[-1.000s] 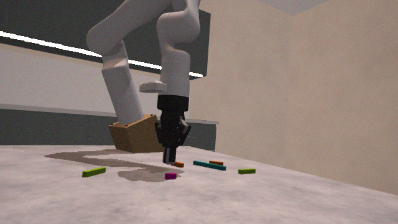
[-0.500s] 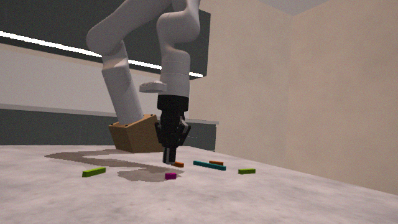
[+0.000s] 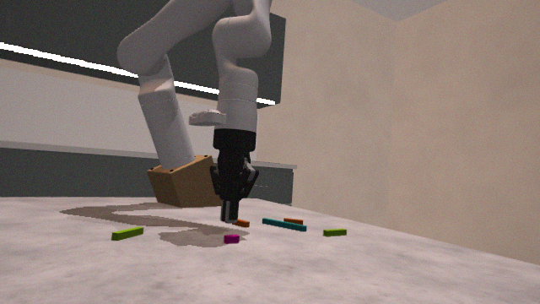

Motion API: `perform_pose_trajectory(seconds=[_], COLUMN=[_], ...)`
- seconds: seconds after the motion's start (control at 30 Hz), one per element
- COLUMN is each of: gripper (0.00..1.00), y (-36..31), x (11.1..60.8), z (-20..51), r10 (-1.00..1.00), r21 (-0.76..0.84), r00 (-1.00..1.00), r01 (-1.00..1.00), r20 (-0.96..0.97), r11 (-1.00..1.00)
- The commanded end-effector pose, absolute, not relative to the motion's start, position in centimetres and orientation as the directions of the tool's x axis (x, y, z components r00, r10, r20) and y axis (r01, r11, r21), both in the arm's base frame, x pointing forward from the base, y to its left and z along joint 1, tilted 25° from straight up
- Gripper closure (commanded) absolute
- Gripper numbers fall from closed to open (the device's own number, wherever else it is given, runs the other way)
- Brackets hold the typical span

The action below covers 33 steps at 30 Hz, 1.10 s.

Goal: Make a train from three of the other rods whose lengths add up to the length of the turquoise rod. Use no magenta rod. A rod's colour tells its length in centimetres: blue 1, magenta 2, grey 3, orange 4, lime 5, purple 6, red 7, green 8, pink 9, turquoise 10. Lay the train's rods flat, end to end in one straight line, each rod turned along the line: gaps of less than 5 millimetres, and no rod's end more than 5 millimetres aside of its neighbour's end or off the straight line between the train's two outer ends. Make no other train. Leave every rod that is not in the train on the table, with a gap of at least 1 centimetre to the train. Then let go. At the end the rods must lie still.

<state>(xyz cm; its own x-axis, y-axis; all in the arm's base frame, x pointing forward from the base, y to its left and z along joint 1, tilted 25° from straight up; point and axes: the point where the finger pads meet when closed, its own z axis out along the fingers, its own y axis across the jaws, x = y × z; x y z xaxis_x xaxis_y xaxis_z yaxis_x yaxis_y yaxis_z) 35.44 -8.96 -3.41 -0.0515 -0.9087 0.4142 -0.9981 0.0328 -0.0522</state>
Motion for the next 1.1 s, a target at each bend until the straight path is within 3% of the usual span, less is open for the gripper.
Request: perform_pose_trajectory(seconds=[0.0,1.07], gripper=[0.95,0.95], y=[-8.95,-9.09], x=[35.28,35.37], z=[-3.44,-3.75], r10=[-0.909,-0.909], r21=[-0.051,-0.052], r00=[-0.049,-0.049], r01=[-0.998,-0.998], r20=[0.414,0.413], r11=[0.031,0.030])
